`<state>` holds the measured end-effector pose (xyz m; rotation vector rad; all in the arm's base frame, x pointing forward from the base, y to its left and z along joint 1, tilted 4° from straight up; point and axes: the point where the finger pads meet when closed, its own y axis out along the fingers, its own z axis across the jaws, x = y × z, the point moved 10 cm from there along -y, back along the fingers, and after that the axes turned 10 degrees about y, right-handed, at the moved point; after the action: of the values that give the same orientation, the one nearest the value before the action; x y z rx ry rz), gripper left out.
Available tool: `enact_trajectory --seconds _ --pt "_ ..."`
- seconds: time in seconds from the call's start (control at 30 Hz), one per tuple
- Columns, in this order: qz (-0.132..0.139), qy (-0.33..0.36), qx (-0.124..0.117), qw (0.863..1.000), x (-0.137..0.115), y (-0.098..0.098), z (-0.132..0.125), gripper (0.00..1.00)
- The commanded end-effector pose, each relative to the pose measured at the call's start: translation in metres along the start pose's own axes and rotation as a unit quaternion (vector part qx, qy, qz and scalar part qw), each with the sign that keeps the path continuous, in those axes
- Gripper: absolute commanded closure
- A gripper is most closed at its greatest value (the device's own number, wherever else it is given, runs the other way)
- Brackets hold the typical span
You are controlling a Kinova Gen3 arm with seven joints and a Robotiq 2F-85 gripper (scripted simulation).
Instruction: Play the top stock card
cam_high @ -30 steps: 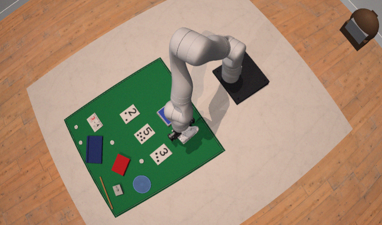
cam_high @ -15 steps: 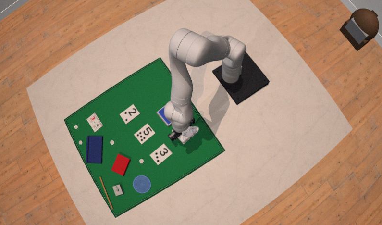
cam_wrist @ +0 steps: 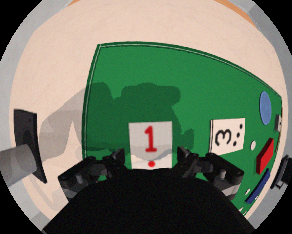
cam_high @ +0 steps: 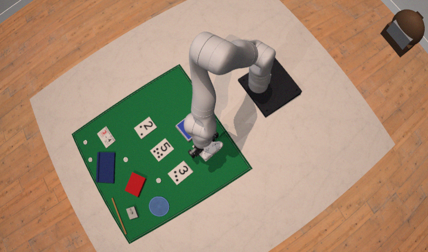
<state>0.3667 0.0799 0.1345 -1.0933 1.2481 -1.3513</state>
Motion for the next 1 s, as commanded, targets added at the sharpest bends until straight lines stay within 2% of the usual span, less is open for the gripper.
enact_trajectory --seconds 0.0,0.97 --pt "0.000 0.000 0.001 1.000 -0.0001 -0.0005 0.0003 0.15" --pt "0.000 0.000 0.001 1.000 -0.0003 0.0091 0.0008 0.15"
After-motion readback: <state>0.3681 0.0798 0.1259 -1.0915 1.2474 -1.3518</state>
